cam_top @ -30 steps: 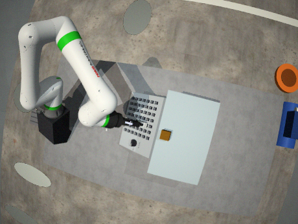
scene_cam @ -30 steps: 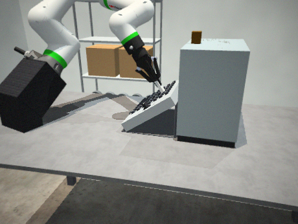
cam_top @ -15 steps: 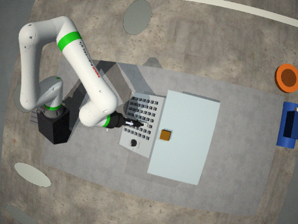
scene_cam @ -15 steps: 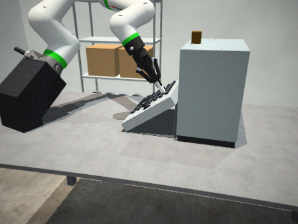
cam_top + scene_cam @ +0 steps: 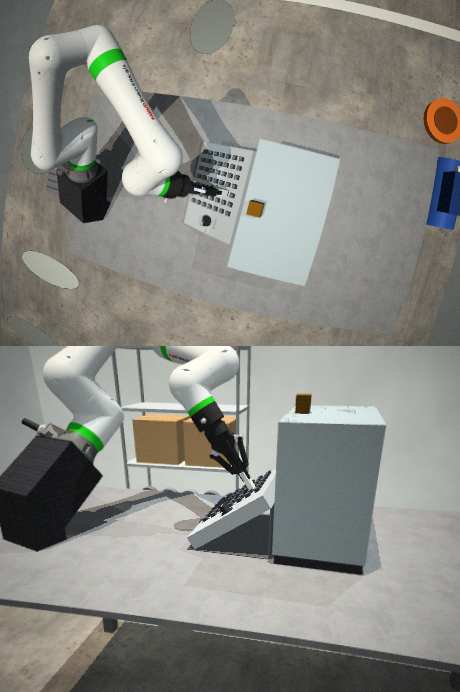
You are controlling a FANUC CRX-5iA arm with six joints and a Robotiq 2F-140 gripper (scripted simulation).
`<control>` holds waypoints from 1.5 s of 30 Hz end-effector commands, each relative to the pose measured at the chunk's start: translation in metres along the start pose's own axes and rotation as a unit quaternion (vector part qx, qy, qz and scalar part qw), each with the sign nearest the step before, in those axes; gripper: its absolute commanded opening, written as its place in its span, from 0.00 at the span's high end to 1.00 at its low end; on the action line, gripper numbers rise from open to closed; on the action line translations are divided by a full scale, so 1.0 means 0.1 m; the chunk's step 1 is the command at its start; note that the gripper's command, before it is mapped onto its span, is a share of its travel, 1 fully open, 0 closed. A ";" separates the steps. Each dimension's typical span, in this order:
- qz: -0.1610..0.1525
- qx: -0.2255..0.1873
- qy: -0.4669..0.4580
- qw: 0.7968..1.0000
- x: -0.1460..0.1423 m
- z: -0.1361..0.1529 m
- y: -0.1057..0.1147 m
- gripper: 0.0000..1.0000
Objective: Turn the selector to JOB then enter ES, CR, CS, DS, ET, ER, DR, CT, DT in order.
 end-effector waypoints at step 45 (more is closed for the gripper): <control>0.000 0.000 0.000 1.000 0.00 0.00 0.36 1.00</control>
Point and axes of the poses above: the point where the finger pads meet when closed, its own y axis back along the fingers, its own x axis across the jaws, z = x × y, the point moved 8 cm from there along y, back along the fingers, and after that the axes turned 3 degrees about -y, right-handed, at the moved point
